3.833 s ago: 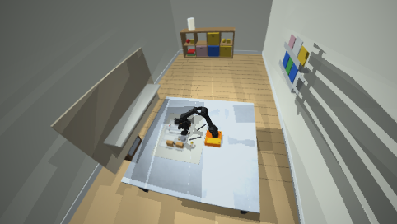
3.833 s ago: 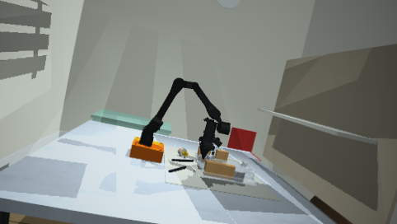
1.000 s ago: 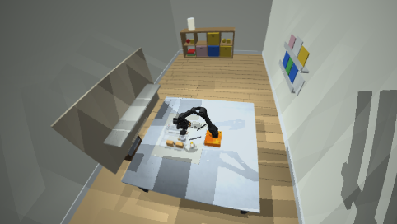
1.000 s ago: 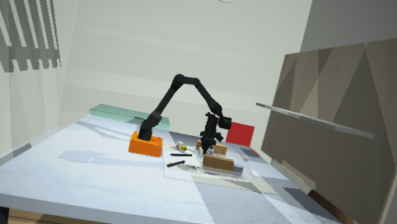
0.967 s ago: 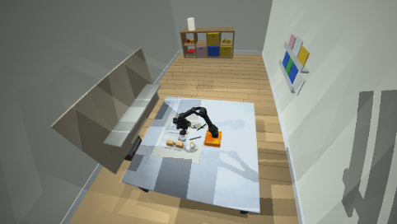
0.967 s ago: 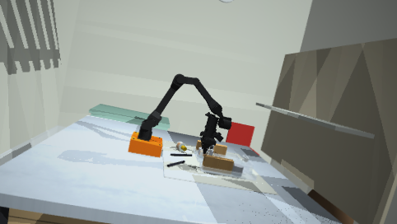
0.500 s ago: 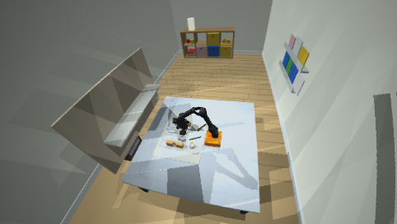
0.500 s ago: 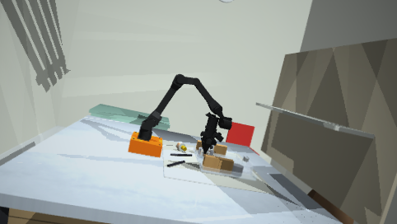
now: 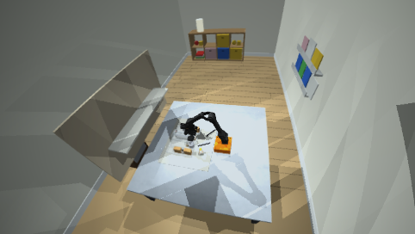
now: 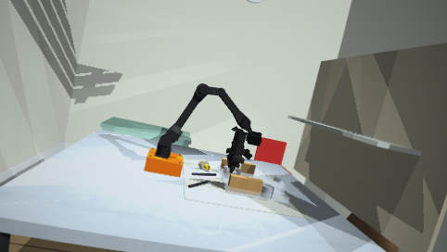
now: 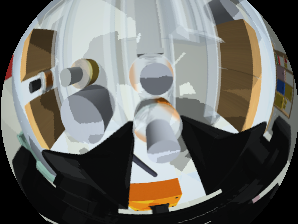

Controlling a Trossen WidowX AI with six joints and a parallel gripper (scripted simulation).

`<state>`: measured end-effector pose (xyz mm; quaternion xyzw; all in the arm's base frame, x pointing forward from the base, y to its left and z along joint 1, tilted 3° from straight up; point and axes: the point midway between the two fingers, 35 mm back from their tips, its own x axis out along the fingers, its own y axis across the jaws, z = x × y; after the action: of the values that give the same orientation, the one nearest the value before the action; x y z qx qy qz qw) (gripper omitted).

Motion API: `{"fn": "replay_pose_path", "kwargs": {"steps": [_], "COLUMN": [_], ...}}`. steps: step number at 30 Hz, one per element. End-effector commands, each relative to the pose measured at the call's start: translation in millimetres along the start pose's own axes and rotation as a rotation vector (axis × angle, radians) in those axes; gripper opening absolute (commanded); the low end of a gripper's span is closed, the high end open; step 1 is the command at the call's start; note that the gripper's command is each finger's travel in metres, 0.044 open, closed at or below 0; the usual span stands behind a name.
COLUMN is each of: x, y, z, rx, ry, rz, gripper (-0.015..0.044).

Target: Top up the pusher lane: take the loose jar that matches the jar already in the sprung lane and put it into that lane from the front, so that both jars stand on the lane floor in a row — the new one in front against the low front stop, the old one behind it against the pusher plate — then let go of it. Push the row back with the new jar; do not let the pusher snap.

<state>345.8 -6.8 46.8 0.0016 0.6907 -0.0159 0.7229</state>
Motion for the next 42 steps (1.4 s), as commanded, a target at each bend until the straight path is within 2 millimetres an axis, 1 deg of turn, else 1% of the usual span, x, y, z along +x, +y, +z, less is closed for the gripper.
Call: {"fn": "replay_pose_path", "kwargs": {"steps": [1, 42], "x": [-3.4, 8.6], "y": [-0.1, -0.1], "z": [9.1, 8.9], "rx": [0.002, 0.002], "ry": [-0.032, -0.032], "rz": [0.000, 0.000], "gripper": [0.0000, 0.0000]}}
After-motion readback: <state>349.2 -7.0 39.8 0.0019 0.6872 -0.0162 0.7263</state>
